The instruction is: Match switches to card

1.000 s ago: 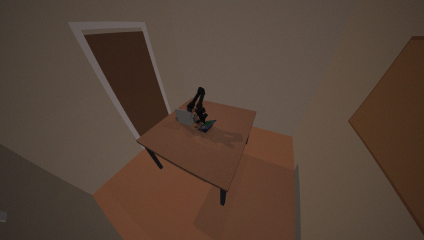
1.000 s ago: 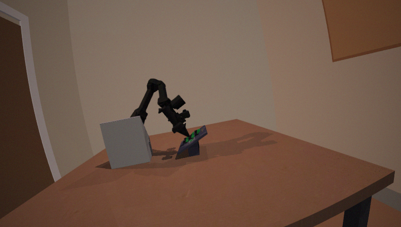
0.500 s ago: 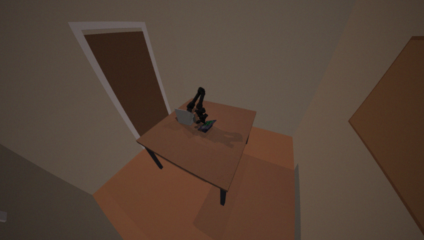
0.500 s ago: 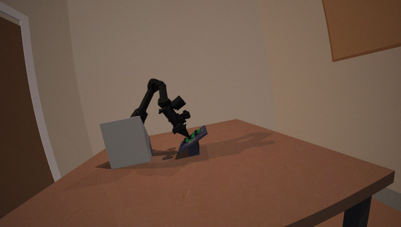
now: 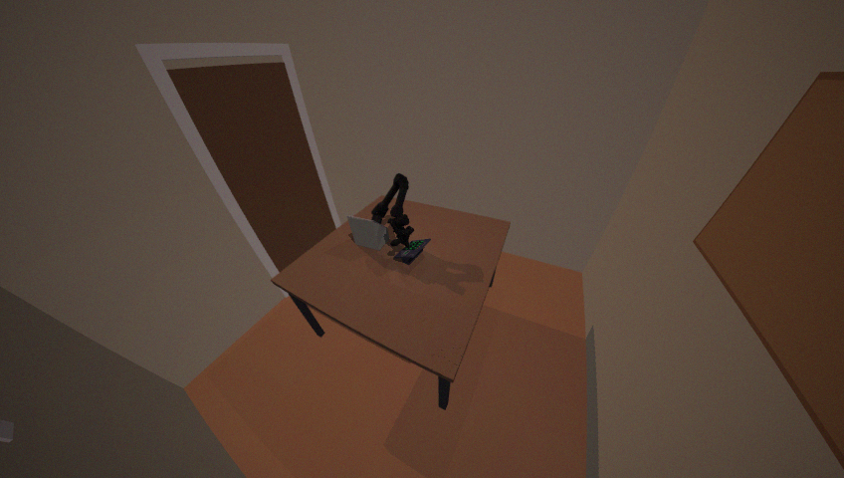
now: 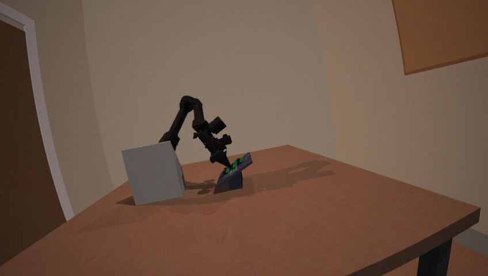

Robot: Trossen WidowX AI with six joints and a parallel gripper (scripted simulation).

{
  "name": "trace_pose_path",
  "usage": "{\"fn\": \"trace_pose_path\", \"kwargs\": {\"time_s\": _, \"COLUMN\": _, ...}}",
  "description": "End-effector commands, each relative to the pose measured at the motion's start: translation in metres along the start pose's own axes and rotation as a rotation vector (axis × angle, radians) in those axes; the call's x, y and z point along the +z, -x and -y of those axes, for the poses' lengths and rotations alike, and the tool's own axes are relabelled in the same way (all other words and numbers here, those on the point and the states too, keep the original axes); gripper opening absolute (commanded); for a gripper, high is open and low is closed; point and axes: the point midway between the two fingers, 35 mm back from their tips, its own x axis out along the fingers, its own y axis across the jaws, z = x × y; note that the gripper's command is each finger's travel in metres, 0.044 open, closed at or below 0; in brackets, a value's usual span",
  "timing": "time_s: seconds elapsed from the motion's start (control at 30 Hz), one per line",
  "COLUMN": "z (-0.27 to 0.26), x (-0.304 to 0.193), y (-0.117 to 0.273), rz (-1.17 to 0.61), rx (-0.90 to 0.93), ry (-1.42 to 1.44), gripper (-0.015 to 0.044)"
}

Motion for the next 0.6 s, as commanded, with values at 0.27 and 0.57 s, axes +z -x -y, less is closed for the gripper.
{"fn": "trace_pose_path", "kwargs": {"time_s": 0.27, "z": 0.0009, "x": -0.0003, "y": -0.0017, "rz": 0.0, "rx": -0.005, "ry": -0.005, "gripper": 0.0}}
{"fn": "trace_pose_path", "kwargs": {"time_s": 0.57, "z": 0.0009, "x": -0.0003, "y": -0.0029, "rz": 0.0, "rx": -0.005, "ry": -0.005, "gripper": 0.0}}
